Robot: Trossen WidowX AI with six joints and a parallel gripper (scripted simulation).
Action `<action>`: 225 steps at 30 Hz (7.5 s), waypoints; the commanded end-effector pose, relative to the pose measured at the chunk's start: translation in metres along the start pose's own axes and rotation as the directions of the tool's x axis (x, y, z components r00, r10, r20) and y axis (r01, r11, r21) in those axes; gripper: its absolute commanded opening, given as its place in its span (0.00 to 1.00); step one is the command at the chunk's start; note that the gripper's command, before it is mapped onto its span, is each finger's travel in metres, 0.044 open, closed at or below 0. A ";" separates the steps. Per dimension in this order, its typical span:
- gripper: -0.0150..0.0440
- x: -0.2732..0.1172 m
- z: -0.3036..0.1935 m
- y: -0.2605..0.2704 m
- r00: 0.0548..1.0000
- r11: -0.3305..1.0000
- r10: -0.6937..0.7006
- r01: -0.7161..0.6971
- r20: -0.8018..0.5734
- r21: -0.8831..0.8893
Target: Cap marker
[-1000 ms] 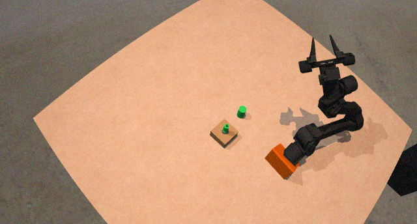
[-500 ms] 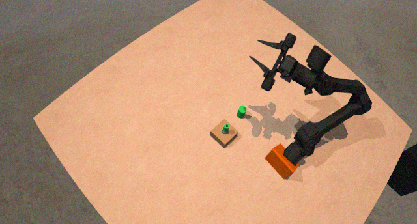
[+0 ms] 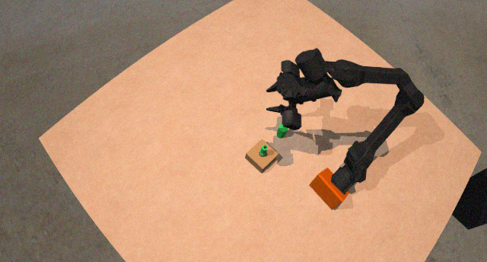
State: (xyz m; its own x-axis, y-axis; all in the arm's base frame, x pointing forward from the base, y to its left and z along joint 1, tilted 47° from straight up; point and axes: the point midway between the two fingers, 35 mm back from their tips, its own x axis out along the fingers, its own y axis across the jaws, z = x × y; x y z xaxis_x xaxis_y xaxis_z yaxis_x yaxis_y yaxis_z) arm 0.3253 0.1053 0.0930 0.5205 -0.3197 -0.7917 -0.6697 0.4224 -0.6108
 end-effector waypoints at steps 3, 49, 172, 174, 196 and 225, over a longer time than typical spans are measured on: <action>0.68 0.026 -0.092 0.016 0.718 0.962 0.208 -0.026 -0.665 0.273; 0.68 0.078 -0.151 0.029 0.709 0.961 0.207 -0.021 -0.674 0.274; 0.25 0.075 -0.051 0.107 0.713 0.960 0.213 -0.025 -0.669 0.279; 0.25 0.077 -0.053 0.107 0.712 0.960 0.212 -0.025 -0.669 0.279; 0.43 0.086 -0.064 0.111 0.711 0.959 0.216 -0.024 -0.670 0.283; 0.82 0.035 -0.017 0.097 0.711 0.885 0.216 0.147 -0.669 0.443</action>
State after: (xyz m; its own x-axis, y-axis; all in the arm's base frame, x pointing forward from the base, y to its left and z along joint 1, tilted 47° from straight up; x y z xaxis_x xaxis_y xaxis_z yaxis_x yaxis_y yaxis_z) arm 0.2707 0.1222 0.0055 -0.1228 -0.7044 -0.6991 -0.4248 0.6740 -0.6044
